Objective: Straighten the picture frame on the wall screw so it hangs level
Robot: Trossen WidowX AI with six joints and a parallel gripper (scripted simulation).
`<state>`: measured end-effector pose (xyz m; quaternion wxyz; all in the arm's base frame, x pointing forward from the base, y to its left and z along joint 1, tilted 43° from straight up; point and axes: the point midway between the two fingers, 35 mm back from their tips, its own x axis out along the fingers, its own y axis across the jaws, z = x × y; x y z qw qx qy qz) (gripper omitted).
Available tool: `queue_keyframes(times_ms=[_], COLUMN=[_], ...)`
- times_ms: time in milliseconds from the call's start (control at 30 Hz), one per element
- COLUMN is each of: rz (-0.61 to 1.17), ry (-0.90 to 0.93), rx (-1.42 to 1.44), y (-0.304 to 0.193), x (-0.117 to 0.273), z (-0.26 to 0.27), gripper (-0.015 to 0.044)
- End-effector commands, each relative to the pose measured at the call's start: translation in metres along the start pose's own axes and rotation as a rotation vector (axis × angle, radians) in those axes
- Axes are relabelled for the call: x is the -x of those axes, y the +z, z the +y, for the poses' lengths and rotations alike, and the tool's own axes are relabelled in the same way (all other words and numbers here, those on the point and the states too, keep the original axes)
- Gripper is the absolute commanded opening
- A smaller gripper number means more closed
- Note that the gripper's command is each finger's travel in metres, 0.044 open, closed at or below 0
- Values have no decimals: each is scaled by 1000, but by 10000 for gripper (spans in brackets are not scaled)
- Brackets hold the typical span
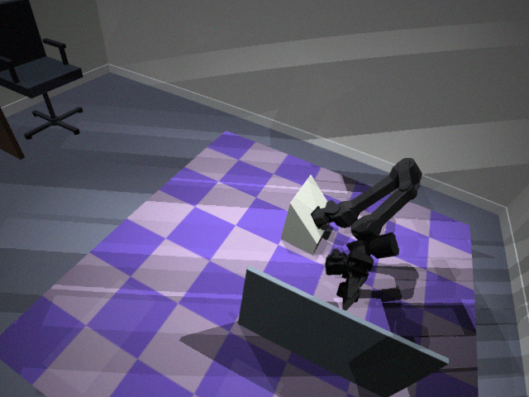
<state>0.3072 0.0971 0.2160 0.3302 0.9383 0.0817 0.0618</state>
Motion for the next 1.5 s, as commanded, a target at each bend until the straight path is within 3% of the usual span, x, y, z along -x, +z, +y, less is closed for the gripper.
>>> queue_keyframes(times_ms=[0,133,400,800,1467], rz=[-10,-10,-27,-100,-106], ry=[2,4,-14,-51,-42], rx=[-72,-156,-132,-161,-155], y=[4,10,5,12,12], x=[23,48,59,128,129], z=[-2,-5,13,37,36], gripper=[260,260,260,260,260])
